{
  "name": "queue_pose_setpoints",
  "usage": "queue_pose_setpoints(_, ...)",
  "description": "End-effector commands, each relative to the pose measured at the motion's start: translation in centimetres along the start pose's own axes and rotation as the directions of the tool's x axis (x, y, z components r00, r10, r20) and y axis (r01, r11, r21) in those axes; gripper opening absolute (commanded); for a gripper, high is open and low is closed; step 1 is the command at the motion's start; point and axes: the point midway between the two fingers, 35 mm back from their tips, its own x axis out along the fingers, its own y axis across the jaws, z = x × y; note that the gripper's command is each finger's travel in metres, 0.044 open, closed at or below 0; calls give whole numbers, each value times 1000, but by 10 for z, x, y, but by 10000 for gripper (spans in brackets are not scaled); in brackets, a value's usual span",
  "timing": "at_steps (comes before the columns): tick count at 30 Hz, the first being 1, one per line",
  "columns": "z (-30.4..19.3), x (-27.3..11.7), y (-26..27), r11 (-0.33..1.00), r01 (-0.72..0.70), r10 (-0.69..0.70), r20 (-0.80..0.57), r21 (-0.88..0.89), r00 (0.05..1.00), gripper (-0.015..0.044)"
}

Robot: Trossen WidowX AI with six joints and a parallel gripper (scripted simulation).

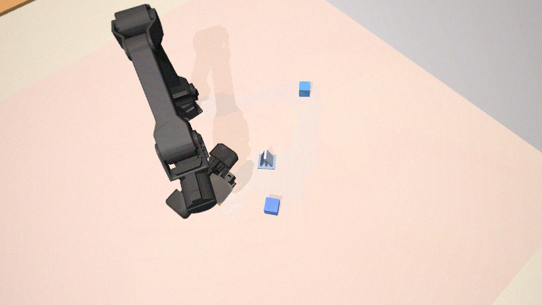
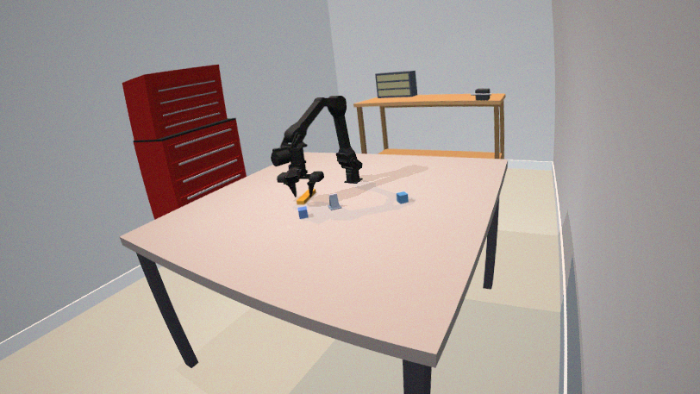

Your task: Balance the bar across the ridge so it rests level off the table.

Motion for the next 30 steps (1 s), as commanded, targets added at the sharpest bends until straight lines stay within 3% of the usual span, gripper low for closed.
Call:
queue_pose_setpoints(1, -2, 10, 0, 1000, -1, 1, -10, 4, 1000, 315)
queue_pose_setpoints(20, -2, 13, 0, 1000, -1, 1, -10, 4, 1000, 315)
queue_pose_setpoints(27, -2, 12, 1, 1000, -5, 5, -8, 0, 1000, 131)
queue_pose_setpoints(30, -2, 12, 1, 1000, -5, 5, -8, 0, 1000, 111)
